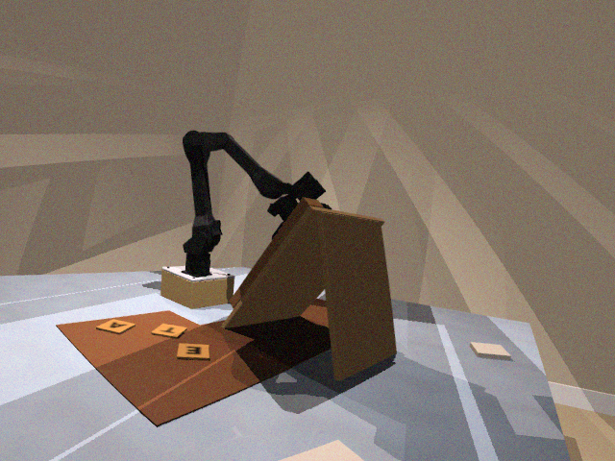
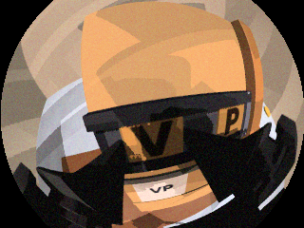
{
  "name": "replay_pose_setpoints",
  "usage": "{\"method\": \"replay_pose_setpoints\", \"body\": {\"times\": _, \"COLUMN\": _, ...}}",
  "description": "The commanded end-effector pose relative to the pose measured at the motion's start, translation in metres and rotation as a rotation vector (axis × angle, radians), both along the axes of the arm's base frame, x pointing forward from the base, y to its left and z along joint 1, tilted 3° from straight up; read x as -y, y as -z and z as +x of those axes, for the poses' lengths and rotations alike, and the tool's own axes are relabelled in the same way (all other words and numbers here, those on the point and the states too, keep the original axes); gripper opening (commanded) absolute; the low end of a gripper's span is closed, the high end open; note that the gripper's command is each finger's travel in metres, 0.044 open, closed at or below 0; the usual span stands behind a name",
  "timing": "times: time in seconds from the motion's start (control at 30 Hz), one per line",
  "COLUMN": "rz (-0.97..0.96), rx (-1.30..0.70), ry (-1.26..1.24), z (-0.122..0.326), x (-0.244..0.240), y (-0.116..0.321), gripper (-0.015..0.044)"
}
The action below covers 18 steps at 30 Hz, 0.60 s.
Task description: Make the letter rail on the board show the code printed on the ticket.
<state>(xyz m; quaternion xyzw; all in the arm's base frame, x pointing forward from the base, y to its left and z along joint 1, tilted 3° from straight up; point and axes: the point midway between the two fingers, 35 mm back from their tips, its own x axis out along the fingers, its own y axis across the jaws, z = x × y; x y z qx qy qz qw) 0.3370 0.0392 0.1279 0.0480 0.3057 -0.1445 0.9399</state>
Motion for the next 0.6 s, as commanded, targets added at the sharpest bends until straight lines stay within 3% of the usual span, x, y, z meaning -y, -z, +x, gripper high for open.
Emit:
{"method": "replay_pose_setpoints", "body": {"times": 0.0, "rz": 0.0, "rx": 0.003, "ry": -0.004, "z": -0.001, "x": 0.003, "y": -0.001, "gripper": 0.0}}
{"method": "replay_pose_setpoints", "body": {"times": 0.57, "rz": -0.002, "rx": 0.003, "ry": -0.004, "z": -0.004, "x": 0.013, "y": -0.001, "gripper": 0.0}}
